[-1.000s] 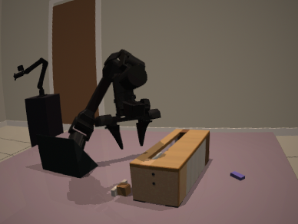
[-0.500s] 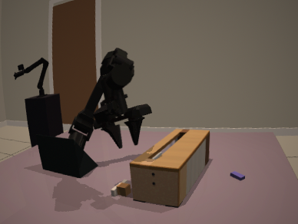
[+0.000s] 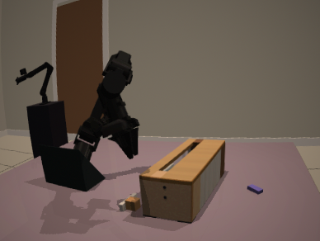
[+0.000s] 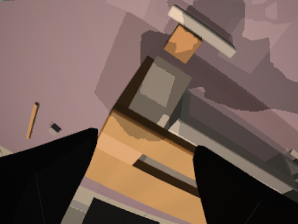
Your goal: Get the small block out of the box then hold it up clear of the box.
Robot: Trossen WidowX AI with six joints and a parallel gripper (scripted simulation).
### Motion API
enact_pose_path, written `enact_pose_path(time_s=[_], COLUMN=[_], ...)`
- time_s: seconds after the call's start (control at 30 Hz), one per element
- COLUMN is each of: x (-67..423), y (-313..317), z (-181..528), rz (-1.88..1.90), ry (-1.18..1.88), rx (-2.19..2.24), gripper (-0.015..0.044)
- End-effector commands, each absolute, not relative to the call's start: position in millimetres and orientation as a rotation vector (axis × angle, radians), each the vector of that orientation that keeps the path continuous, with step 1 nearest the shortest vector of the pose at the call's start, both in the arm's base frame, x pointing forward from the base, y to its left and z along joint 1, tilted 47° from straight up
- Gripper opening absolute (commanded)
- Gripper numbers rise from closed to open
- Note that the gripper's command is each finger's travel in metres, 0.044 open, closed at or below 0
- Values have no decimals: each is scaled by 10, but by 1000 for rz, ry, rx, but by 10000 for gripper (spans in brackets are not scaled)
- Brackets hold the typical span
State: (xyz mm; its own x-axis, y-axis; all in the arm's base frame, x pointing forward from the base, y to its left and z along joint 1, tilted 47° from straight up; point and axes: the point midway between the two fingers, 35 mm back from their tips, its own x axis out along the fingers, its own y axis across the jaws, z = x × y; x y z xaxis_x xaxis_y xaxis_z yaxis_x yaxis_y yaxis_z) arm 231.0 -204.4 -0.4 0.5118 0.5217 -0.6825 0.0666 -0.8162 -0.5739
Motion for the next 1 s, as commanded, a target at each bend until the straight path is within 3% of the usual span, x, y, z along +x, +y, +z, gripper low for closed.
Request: enact_pose_path(time_s=[0.0,0.3,0.57,0.97], x=[2244,2250,2390,2421], y=[-1999,-1986,-1336,-1242], z=[-47,-65,-678,-783], rz=[1184,1185,1181,1182], ry=[-251,-251,-254,-253], rx=[-1977,-1978,-1977,-1977], gripper=[285,285,285,285])
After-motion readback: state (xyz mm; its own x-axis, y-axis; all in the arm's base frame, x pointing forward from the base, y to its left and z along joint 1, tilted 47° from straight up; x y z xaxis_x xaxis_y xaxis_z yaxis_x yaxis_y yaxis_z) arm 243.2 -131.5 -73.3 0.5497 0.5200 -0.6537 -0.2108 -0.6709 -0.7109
